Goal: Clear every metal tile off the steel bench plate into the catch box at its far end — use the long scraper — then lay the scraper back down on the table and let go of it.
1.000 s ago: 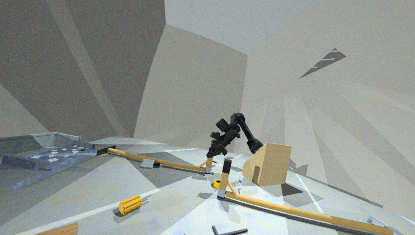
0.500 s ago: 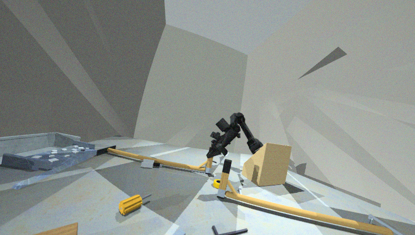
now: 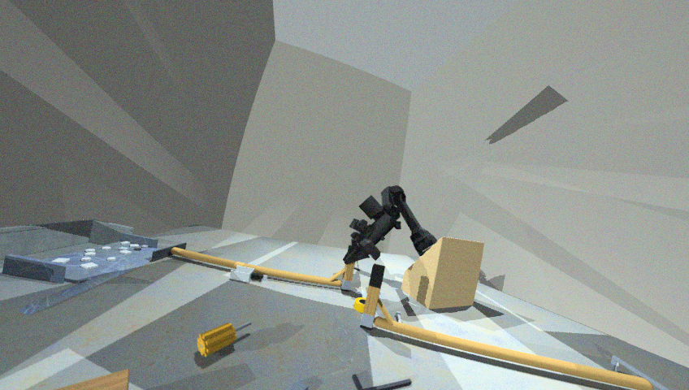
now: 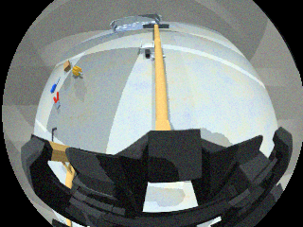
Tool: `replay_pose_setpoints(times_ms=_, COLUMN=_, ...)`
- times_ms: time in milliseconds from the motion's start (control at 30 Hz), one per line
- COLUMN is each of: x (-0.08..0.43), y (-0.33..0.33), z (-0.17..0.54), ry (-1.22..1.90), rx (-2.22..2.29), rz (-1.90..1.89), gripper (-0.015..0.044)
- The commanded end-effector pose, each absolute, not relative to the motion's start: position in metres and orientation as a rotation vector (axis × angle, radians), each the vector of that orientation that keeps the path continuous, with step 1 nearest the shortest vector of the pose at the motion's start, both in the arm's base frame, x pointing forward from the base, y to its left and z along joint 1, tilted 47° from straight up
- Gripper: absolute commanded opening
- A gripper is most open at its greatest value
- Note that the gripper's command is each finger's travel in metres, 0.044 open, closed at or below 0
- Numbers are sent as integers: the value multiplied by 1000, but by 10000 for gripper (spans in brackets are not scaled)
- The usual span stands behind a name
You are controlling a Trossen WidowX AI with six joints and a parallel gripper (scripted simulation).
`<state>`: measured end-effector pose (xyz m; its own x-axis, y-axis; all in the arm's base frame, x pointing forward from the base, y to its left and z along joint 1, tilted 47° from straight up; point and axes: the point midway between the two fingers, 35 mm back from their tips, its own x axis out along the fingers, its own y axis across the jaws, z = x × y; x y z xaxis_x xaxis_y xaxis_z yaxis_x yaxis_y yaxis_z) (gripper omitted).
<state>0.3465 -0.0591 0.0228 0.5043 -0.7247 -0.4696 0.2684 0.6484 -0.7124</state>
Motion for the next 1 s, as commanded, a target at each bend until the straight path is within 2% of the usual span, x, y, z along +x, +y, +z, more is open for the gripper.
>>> replay_pose_setpoints(times_ms=0, x=350, y=-51, z=18, ry=845, rx=-620, rz=-620, gripper=0)
replay_pose_setpoints(times_ms=967, x=349, y=-40, z=7, ry=892, rx=-665, rz=-531, gripper=0)
